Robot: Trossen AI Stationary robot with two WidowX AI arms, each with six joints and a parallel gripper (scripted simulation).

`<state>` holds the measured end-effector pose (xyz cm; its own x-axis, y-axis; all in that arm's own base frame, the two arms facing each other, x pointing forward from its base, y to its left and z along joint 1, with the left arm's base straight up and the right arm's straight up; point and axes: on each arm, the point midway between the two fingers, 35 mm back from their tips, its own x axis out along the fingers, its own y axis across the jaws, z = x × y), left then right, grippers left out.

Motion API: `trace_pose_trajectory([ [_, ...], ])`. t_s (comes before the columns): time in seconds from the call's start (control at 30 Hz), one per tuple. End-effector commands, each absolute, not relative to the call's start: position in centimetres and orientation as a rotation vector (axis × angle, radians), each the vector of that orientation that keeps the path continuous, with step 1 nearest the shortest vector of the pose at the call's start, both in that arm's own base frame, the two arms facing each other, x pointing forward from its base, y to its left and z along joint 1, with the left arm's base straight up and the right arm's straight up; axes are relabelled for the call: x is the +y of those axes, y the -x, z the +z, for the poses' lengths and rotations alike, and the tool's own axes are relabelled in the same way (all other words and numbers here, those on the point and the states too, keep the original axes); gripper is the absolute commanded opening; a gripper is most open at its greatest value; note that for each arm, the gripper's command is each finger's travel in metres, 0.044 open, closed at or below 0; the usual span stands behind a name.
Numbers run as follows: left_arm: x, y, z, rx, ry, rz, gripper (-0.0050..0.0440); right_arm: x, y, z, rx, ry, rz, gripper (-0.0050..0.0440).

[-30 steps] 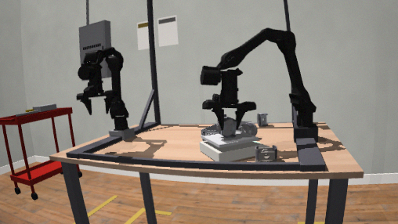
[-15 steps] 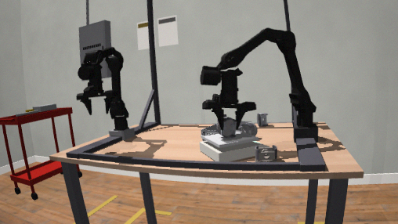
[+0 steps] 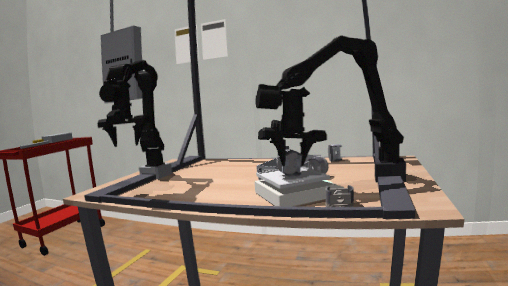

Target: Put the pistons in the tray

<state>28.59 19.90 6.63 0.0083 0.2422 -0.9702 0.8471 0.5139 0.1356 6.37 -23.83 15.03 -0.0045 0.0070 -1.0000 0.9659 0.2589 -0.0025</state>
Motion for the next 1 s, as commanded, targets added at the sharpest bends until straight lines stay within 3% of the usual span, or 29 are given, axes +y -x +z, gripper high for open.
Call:
trace_pose_trajectory([
  [0.0, 20.15, -29.03, 7.60, 1.510, -0.997, -0.587, 0.0158, -24.31, -6.48, 15.85, 1.302, -1.000, -1.024, 0.0400],
  [0.47, 20.15, -29.02, 7.87, 1.510, -0.997, -0.587, 0.0158, -24.31, -6.48, 15.85, 1.302, -1.000, -1.024, 0.0400],
  [0.5, 20.15, -29.02, 7.87, 1.510, -0.997, -0.587, 0.0255, -24.31, -6.48, 15.85, 1.302, -1.000, -1.024, 0.0400],
  [0.97, 20.15, -29.02, 7.87, 1.510, -0.997, -0.587, 0.0255, -24.31, -6.48, 15.85, 1.302, -1.000, -1.024, 0.0400],
])
